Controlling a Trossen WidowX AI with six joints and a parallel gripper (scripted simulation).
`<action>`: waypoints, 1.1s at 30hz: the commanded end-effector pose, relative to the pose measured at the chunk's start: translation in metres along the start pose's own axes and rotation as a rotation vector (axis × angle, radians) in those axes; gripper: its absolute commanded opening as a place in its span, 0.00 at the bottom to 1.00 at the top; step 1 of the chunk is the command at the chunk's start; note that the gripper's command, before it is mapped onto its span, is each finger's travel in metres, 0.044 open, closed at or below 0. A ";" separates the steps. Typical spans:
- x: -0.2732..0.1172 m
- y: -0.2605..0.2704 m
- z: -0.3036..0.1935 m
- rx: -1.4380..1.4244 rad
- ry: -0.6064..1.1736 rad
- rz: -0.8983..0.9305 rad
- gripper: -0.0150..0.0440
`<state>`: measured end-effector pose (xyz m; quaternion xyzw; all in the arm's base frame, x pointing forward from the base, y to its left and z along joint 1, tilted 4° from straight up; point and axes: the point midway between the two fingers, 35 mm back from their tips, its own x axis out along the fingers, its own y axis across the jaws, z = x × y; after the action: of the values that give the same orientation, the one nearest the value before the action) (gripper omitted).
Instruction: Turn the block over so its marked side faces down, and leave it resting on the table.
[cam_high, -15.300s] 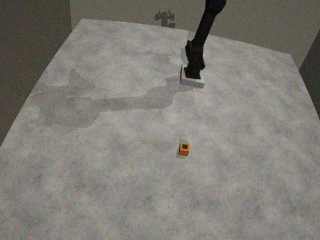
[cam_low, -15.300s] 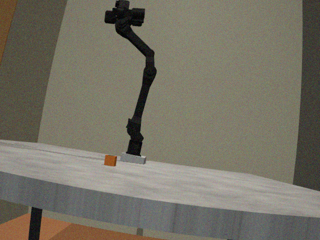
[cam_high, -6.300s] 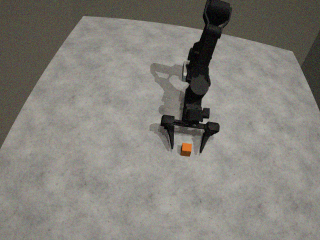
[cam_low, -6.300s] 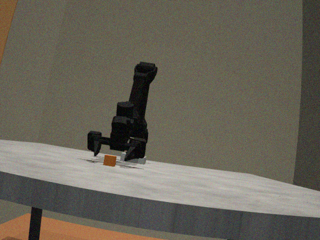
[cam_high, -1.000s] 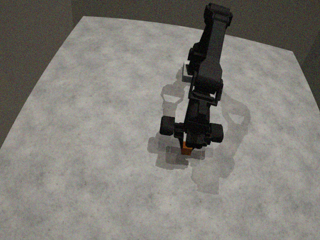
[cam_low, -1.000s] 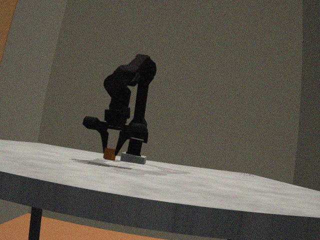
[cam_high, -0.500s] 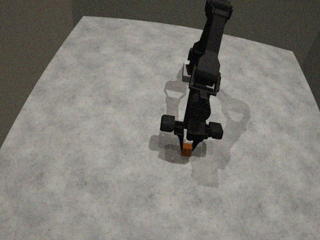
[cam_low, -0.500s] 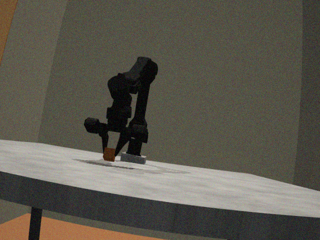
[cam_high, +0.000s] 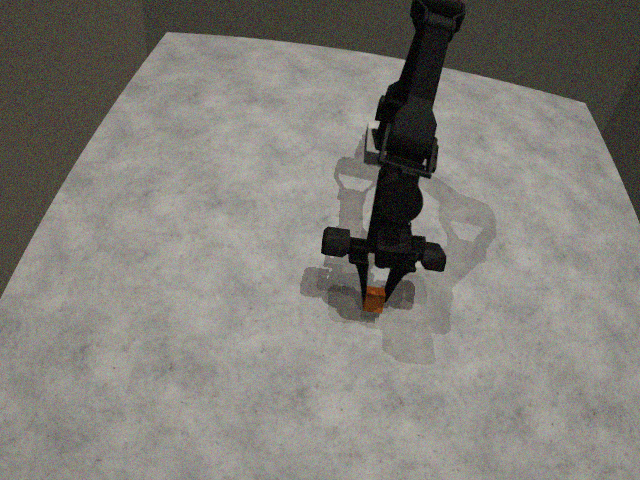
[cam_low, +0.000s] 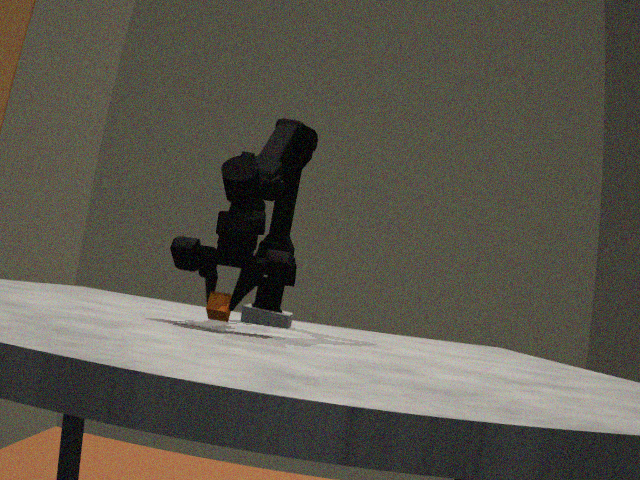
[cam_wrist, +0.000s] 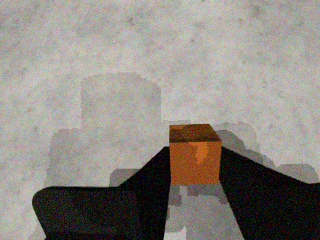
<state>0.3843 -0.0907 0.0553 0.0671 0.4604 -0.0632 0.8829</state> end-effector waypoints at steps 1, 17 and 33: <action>0.005 0.000 0.000 0.005 -0.042 0.002 0.25; 0.028 -0.001 -0.006 0.006 -0.293 -0.001 0.25; 0.020 0.001 -0.017 0.006 -0.506 0.002 0.25</action>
<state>0.3828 -0.0886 0.0280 0.0504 0.2333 -0.0791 0.9679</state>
